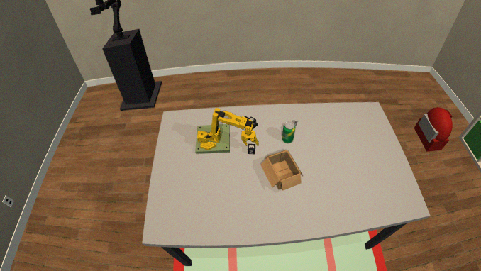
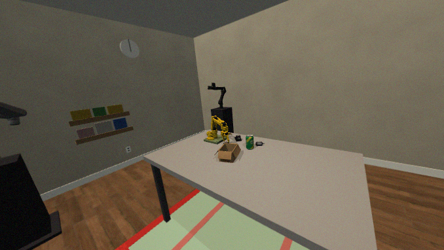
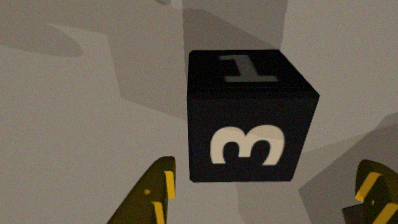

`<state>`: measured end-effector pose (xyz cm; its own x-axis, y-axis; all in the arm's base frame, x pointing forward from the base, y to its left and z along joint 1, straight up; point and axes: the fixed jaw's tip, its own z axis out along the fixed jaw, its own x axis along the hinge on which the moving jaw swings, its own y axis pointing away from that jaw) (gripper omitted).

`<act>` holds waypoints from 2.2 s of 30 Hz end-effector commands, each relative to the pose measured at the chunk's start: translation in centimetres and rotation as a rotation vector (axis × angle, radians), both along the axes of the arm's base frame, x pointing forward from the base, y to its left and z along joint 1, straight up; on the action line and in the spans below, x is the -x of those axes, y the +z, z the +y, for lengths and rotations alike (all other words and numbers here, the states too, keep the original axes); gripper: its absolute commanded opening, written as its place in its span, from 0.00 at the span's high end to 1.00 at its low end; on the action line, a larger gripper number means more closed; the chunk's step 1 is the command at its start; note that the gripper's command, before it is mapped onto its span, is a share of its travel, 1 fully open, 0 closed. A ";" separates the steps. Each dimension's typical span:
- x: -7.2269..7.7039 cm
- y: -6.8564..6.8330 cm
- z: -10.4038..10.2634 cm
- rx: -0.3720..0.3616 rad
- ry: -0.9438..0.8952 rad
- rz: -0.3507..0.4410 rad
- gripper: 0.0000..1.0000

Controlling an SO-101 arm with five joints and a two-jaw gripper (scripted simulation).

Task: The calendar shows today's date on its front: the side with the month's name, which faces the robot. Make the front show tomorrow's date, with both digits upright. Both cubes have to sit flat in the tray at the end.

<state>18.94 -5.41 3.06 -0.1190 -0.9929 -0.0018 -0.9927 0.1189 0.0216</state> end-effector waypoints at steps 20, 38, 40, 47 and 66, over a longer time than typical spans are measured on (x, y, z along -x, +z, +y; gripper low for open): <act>0.0 2.7 -0.2 0.004 -0.001 -0.019 0.64; -0.4 4.1 -0.3 0.026 -0.001 -0.097 0.64; -0.6 4.9 -0.4 0.040 -0.001 -0.144 0.64; -1.0 7.6 -0.5 0.081 0.000 -0.289 0.65; -0.9 11.4 -0.3 0.140 0.008 -0.500 0.65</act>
